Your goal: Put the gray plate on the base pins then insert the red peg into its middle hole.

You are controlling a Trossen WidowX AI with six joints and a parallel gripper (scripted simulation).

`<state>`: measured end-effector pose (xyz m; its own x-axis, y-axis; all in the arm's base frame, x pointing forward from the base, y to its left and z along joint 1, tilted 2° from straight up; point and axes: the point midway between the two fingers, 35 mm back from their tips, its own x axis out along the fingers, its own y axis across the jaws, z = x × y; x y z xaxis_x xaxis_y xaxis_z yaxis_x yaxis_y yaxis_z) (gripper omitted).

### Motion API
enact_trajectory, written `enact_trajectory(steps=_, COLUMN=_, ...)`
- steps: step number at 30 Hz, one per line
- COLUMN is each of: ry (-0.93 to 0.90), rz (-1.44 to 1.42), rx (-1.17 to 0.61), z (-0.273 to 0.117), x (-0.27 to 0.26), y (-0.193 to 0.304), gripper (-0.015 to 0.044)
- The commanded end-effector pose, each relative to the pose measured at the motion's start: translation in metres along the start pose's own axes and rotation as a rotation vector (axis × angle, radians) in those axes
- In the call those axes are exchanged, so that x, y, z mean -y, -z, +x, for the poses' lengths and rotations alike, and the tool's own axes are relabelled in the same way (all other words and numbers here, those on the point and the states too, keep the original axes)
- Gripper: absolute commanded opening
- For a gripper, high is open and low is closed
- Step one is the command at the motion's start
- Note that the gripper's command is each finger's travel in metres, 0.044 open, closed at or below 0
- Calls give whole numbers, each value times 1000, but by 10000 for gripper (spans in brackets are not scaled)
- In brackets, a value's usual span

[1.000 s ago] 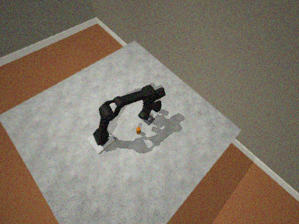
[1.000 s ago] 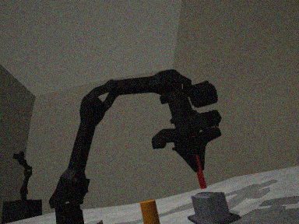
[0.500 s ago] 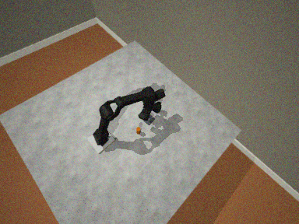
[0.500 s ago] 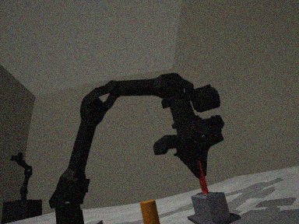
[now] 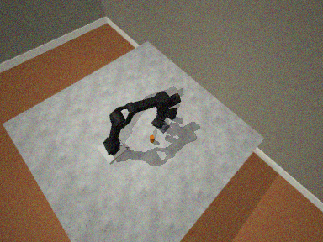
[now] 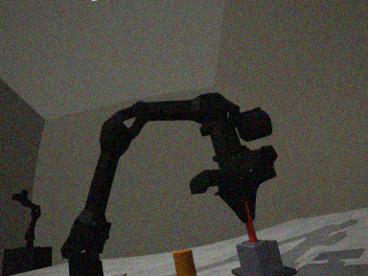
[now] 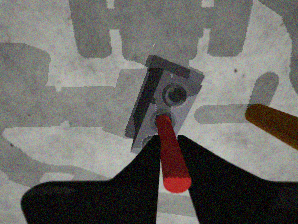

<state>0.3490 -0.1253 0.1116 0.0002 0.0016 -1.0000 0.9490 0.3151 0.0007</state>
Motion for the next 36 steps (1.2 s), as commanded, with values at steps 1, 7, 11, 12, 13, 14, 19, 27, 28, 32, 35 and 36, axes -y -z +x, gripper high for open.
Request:
enact_trajectory(steps=1, ry=-1, rz=0, rx=1, z=1, x=0, y=0, gripper=0)
enact_trajectory(steps=7, ry=-1, rz=0, rx=1, z=1, x=1, y=1, gripper=0)
enact_trajectory(steps=11, ry=-1, rz=0, rx=1, z=1, x=1, y=1, gripper=0)
enact_trajectory(steps=12, ry=-1, rz=0, rx=1, z=1, x=1, y=1, gripper=0)
enact_trajectory(steps=13, ry=-1, rz=0, rx=1, z=1, x=1, y=1, gripper=0)
enact_trajectory(steps=14, ry=-1, rz=0, rx=1, z=1, x=1, y=1, gripper=0)
enact_trajectory(steps=19, ry=-1, rz=0, rx=1, z=1, x=1, y=0, gripper=0)
enact_trajectory(steps=27, ry=1, rz=0, rx=-1, z=2, x=1, y=0, gripper=0)
enact_trajectory(steps=28, ry=1, rz=0, rx=-1, z=2, x=1, y=0, gripper=0)
enact_trajectory(steps=32, ry=1, rz=0, rx=-1, z=2, x=1, y=0, gripper=0)
enact_trajectory(steps=35, ry=1, rz=0, rx=-1, z=2, x=1, y=0, gripper=53)
enact_trajectory(steps=36, ry=1, rz=0, rx=-1, z=2, x=1, y=0, gripper=79)
